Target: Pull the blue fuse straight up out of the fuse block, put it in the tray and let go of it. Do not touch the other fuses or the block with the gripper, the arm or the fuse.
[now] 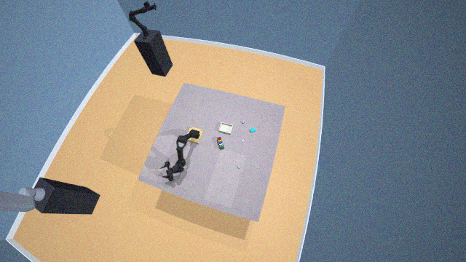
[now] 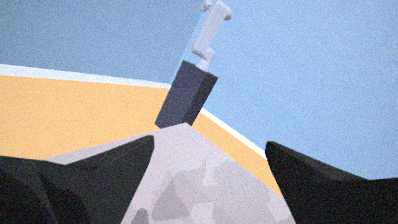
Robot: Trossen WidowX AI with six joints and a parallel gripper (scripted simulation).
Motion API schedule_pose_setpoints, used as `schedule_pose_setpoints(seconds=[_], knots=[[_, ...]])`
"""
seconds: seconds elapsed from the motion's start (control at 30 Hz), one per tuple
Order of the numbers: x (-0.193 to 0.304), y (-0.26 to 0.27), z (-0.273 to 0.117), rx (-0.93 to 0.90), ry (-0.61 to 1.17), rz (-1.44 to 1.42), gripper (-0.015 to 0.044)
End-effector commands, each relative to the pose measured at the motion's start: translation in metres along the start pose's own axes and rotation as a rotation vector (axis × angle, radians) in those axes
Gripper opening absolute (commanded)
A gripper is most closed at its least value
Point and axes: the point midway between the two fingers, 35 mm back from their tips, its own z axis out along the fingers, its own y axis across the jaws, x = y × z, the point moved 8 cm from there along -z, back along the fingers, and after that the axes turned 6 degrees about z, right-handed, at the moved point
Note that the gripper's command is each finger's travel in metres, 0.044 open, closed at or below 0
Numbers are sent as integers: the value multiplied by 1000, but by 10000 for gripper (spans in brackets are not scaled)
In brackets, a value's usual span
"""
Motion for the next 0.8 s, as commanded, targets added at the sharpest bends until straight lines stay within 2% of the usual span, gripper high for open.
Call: schedule_pose_setpoints(seconds=[0.0, 0.07, 0.37, 0.5, 0.77], knots=[[-1, 1, -2, -5, 0, -4, 374], [-8, 7, -20, -43, -1, -36, 321], [-22, 51, -126, -458, -31, -299, 85], [-21, 57, -163, -588, -43, -384, 74], [-15, 53, -275, -983, -94, -673, 74]])
